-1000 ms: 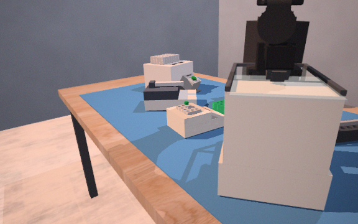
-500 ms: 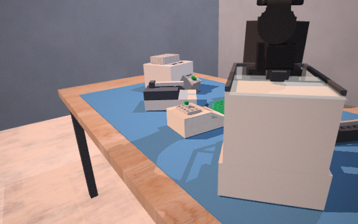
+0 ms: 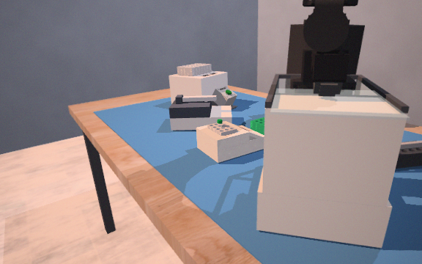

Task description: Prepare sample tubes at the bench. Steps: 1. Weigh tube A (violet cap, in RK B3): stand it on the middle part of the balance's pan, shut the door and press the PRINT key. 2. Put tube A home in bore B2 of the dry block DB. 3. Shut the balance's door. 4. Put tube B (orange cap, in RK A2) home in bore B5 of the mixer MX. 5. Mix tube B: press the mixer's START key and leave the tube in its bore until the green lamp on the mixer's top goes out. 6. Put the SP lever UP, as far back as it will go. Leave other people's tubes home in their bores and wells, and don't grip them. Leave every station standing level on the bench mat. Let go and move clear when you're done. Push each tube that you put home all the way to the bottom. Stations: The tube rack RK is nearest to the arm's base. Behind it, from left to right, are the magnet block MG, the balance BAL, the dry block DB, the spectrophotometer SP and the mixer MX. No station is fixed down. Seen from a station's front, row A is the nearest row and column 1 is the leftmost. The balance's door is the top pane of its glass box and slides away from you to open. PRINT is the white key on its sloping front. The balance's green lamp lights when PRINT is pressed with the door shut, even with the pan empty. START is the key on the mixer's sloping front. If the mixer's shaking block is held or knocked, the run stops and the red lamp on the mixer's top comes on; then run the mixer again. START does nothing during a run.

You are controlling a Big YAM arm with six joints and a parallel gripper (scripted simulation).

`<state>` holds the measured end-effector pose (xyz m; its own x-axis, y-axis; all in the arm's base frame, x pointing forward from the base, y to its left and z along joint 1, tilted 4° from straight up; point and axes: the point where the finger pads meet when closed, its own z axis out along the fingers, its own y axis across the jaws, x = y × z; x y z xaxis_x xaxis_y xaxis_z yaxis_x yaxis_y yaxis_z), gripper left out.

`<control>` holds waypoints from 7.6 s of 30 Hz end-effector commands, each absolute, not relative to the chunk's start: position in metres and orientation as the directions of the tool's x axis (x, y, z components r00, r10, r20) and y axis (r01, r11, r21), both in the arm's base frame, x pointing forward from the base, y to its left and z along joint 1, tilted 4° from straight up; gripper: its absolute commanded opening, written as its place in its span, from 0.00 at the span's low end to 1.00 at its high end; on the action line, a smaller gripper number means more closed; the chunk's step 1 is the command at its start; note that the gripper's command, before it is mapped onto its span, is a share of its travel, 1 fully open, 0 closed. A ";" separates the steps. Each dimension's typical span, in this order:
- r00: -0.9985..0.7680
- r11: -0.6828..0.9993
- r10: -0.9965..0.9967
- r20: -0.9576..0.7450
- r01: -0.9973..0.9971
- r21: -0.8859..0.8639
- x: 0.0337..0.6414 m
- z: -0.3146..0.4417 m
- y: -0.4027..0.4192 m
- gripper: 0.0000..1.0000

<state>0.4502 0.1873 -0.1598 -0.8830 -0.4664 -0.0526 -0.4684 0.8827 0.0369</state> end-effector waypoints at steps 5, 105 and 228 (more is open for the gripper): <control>-0.880 0.882 -0.466 -0.087 -0.470 0.036 0.466 -0.161 0.201 0.09; -0.881 0.883 -0.464 -0.093 -0.469 0.033 0.463 -0.039 0.183 0.09; -0.266 0.269 -0.961 -0.071 -0.962 -0.045 0.444 -0.153 -0.055 0.09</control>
<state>0.4375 -0.0615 -0.1623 -0.2838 -0.9567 -0.0644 -0.9584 0.2852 -0.0138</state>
